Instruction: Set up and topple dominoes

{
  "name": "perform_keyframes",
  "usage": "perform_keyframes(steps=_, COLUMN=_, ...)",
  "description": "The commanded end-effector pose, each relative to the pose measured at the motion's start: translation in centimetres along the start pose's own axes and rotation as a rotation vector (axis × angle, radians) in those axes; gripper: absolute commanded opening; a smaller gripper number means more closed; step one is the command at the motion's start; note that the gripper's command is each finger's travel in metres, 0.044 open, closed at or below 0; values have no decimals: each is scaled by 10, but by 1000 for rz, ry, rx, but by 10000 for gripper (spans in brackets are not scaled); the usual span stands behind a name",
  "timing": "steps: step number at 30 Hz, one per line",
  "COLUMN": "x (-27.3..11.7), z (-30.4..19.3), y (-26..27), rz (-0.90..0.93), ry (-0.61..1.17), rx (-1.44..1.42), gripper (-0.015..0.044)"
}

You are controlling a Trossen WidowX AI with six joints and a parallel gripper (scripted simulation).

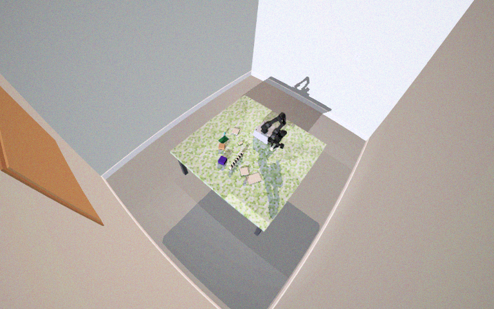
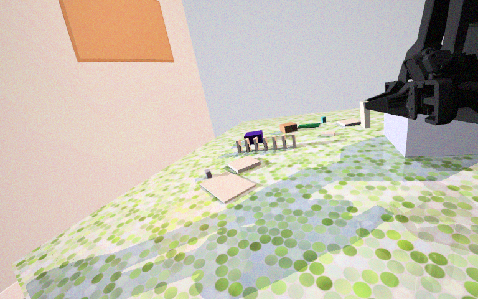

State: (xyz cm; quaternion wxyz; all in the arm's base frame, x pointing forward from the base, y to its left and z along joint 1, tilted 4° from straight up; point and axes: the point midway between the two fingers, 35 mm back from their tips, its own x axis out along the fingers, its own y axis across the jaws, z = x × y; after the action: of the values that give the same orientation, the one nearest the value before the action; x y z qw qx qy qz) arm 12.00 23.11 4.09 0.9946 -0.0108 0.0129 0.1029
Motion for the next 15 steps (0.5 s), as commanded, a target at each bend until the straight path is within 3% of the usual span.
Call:
perform_keyframes(steps=1, x=0, z=-1, y=-1, rz=-3, ry=-1, rx=-9, gripper=107)
perform_keyframes(steps=15, x=3, z=-35, y=3, rz=-11, ry=9, rx=-11, gripper=107)
